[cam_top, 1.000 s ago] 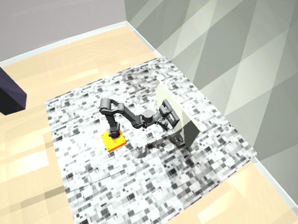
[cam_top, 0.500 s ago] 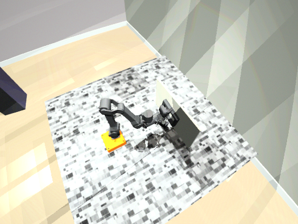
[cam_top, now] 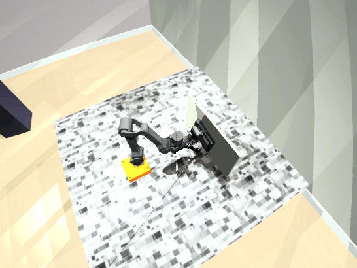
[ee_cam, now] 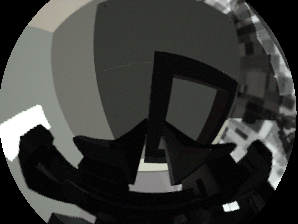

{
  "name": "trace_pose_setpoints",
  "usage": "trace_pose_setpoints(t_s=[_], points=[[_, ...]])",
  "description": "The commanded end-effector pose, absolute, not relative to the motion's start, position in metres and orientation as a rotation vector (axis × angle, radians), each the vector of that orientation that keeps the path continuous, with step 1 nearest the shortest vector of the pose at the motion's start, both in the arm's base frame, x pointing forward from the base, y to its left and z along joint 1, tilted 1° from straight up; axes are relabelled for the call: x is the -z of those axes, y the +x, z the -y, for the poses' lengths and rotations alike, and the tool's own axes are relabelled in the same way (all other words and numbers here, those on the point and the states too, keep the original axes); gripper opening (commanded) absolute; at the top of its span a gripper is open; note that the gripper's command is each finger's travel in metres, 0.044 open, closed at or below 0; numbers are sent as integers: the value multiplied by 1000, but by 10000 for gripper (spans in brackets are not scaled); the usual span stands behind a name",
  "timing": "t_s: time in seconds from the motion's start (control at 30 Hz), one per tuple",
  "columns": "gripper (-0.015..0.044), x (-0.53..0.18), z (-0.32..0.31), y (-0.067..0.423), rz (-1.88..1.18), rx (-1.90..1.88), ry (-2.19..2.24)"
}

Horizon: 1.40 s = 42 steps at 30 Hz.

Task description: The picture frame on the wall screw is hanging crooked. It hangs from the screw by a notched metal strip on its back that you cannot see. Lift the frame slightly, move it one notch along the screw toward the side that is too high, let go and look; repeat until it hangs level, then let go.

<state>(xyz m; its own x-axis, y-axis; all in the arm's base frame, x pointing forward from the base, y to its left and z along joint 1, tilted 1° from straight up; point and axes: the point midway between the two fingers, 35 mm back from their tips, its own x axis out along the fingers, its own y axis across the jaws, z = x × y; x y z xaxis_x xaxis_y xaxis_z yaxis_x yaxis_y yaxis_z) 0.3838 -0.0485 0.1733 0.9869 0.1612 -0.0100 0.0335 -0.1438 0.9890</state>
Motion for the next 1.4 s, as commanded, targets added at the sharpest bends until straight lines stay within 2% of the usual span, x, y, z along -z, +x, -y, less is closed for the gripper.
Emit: trace_pose_setpoints(t_s=[0.0,1.37], points=[[0,-181,50,384,-129,-128,1710],[0,-186,51,384,-129,-128,1710]])
